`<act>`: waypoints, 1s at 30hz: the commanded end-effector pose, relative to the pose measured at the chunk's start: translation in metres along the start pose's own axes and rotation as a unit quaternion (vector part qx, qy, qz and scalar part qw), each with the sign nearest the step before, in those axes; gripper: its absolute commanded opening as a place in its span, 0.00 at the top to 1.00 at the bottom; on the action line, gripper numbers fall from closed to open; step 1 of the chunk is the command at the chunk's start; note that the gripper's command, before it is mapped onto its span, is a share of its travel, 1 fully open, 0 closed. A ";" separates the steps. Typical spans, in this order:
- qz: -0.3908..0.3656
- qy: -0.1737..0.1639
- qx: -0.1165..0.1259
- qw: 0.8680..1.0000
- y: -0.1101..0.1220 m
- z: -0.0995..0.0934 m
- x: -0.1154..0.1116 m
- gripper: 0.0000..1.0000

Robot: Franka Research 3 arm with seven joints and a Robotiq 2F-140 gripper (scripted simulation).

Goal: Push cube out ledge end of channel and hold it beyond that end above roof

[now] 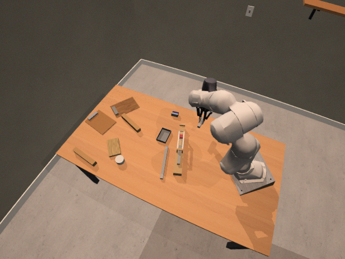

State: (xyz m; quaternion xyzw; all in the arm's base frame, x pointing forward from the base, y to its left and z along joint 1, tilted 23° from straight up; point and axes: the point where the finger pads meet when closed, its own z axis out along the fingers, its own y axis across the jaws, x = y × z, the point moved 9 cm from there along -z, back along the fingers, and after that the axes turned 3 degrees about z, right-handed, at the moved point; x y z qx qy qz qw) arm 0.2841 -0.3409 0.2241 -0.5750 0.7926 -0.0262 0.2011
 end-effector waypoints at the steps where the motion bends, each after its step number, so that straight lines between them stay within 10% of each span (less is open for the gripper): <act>1: 0.003 0.000 -0.001 1.000 0.000 -0.001 0.000 1.00; 9: -0.003 -0.004 0.001 1.000 -0.007 0.000 -0.014 1.00; 17: -0.127 -0.035 -0.004 0.991 -0.032 0.002 -0.164 1.00; 30: -0.195 0.000 0.000 0.981 0.034 0.005 -0.382 1.00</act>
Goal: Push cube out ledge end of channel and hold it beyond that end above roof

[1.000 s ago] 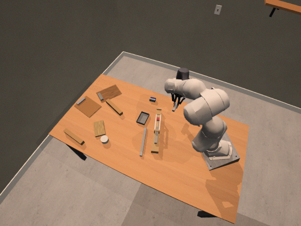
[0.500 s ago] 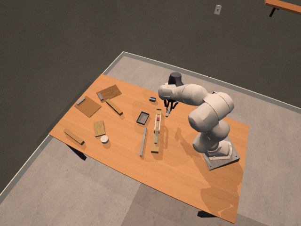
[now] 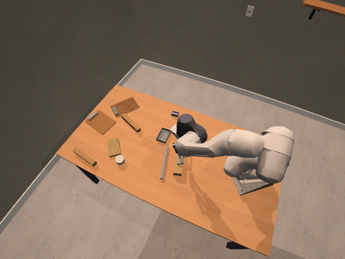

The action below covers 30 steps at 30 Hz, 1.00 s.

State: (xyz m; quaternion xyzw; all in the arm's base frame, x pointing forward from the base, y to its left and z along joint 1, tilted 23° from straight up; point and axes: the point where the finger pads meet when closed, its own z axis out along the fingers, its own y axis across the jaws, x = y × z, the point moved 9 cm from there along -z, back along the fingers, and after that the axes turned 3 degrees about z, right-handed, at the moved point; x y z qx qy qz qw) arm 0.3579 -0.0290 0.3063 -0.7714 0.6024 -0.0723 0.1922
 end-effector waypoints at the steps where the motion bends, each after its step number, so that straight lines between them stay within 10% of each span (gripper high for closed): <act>1: 0.082 0.010 0.001 0.997 -0.017 -0.002 -0.069 1.00; 3: 0.082 0.010 0.001 0.997 -0.026 0.010 -0.101 1.00; 30: 0.082 0.010 0.001 0.997 -0.027 0.058 -0.100 1.00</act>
